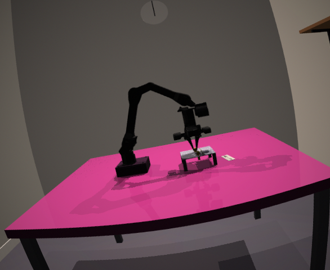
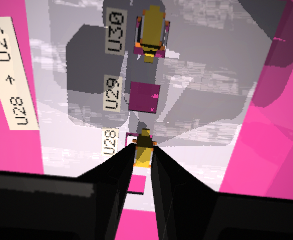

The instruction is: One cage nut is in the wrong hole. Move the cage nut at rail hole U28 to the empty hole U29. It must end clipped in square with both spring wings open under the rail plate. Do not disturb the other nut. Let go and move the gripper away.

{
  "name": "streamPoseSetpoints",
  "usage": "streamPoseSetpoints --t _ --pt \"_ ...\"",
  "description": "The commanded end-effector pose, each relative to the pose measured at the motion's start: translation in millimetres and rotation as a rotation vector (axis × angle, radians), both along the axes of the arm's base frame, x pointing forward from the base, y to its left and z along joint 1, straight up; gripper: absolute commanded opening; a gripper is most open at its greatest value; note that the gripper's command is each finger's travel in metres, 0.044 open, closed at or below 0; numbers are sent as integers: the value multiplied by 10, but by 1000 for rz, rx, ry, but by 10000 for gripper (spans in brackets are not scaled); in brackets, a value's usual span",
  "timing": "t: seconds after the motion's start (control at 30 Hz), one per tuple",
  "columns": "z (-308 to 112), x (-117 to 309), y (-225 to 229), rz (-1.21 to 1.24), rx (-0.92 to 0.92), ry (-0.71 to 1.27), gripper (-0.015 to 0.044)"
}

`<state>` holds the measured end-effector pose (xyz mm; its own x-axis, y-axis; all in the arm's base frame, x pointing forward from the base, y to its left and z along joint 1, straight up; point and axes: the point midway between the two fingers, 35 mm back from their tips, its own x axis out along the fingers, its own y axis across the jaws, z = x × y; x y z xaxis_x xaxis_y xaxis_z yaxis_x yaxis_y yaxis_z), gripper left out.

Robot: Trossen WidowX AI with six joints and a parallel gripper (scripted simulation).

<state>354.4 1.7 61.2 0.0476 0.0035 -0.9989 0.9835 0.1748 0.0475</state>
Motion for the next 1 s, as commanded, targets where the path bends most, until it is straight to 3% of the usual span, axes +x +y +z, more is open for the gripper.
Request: streamPoseSetpoints --t 0.0,0.97 --pt "-3 -9 3 5 3 -3 38" --pt "-4 -29 7 5 11 -46 38"
